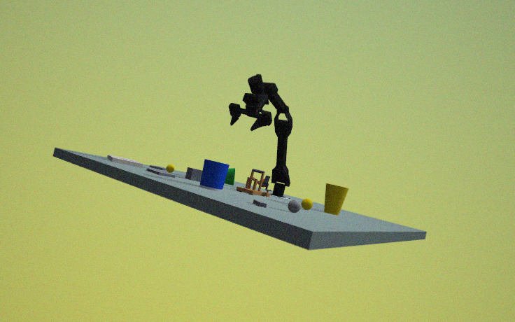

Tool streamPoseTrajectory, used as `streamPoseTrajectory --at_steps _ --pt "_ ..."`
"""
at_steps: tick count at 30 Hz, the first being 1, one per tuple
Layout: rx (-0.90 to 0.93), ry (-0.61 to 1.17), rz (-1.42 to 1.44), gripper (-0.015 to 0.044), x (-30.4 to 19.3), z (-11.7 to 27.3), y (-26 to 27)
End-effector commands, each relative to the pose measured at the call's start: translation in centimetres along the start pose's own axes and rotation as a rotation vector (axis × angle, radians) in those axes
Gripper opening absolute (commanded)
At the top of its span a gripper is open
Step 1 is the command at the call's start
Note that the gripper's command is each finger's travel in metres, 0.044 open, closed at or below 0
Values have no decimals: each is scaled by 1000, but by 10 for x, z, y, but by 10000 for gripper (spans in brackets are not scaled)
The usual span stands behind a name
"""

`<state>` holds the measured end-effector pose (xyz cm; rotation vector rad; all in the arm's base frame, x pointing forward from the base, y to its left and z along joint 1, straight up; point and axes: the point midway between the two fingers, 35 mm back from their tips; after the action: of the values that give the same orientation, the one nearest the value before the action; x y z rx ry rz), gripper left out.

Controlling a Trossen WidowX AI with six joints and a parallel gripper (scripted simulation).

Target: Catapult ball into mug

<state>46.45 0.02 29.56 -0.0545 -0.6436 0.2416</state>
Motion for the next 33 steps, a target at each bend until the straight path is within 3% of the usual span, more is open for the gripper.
streamPoseTrajectory --at_steps 1,22,33 --pt "-24 -102 43 440 36 -11 -12" --pt "-30 -122 52 440 43 -12 -14" --pt "-30 -122 52 151 43 -12 -14"
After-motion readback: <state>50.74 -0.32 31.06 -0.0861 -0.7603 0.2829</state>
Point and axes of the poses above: the point midway between the two fingers, 35 mm back from their tips, its own z axis back along the fingers, its own y axis across the jaws, x = y × z, and after that the axes turned 5 degrees about z, right-handed
